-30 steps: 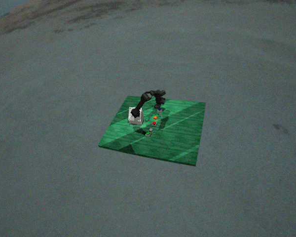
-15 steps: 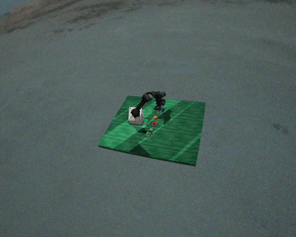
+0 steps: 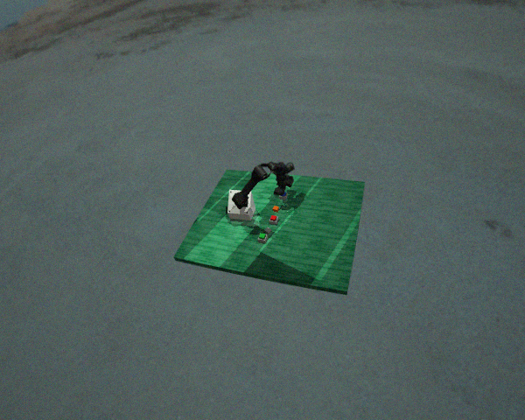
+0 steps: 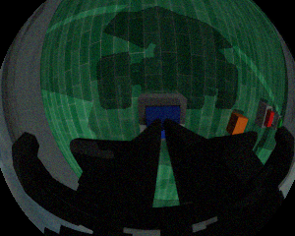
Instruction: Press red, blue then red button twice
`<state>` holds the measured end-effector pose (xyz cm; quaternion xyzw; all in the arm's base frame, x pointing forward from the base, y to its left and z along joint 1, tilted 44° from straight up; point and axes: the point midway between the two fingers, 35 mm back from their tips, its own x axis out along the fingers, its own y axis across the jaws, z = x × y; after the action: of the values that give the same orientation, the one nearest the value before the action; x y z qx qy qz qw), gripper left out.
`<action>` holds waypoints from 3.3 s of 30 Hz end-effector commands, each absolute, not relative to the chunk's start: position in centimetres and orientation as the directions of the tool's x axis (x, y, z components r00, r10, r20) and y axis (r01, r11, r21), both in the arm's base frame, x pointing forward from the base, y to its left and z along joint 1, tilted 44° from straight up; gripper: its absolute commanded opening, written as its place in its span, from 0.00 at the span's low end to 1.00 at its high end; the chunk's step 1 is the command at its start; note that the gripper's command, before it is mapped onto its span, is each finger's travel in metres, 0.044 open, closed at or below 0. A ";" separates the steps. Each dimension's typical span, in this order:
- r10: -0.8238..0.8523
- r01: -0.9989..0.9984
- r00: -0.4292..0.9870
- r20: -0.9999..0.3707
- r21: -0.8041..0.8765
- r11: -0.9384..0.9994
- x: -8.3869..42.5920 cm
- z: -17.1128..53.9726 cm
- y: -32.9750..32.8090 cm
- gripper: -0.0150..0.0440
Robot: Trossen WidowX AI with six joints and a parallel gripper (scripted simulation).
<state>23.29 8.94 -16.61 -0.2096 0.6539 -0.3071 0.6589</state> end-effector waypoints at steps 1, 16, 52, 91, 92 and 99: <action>-0.684 0.123 -0.046 -0.728 -0.683 0.720 23.2 -16.7 8.8 0.29; -0.682 0.122 -0.046 -0.730 -0.682 0.721 23.5 -13.4 12.1 0.29; -0.691 0.118 -0.051 -0.721 -0.692 0.712 20.9 6.0 -1.8 0.29; -0.695 0.118 -0.050 -0.718 -0.695 0.709 20.3 -0.7 -8.3 0.29; -0.695 0.118 -0.050 -0.718 -0.695 0.709 20.3 -0.7 -8.3 0.29; -0.695 0.118 -0.050 -0.718 -0.695 0.709 20.3 -0.7 -8.3 0.29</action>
<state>20.41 -8.25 -0.58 -0.2164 0.6528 -0.3118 0.6556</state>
